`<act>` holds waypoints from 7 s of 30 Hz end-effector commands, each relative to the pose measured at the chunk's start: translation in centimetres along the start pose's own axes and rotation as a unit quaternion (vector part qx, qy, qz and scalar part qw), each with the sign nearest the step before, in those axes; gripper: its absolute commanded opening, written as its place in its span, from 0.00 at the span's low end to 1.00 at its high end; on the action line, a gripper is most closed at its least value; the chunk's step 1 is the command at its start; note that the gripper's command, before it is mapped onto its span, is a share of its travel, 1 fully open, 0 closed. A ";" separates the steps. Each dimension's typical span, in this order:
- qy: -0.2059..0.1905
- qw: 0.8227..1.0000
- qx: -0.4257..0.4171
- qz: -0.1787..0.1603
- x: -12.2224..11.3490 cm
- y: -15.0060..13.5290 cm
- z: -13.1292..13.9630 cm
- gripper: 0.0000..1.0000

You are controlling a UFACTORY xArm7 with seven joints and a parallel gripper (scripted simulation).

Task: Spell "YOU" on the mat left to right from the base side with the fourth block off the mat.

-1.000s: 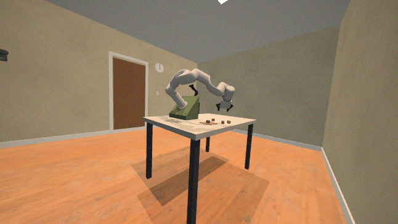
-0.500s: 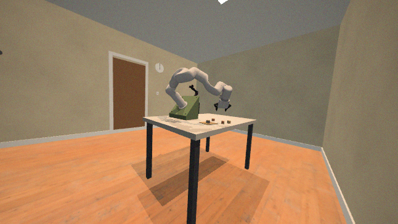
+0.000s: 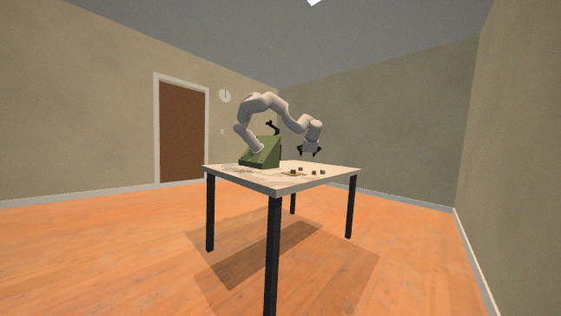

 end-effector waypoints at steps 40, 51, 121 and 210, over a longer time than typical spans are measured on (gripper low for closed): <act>0.000 1.000 0.000 0.001 -0.4 -8.6 2.3 1.00; 0.000 1.000 0.000 0.001 -0.4 -9.0 2.3 1.00; -0.272 0.933 -0.231 -0.047 0.3 -10.2 1.7 1.00; -0.265 0.433 -0.808 -0.298 1.5 -9.5 1.1 1.00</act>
Point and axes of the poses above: the point where the finger pads meet when closed, its own x axis out along the fingers, its own y axis across the jaws, z = x × y, the point moved 3 cm from there along -x, back along the fingers, and after that the axes turned 14 degrees about x, right-handed, at the moved point
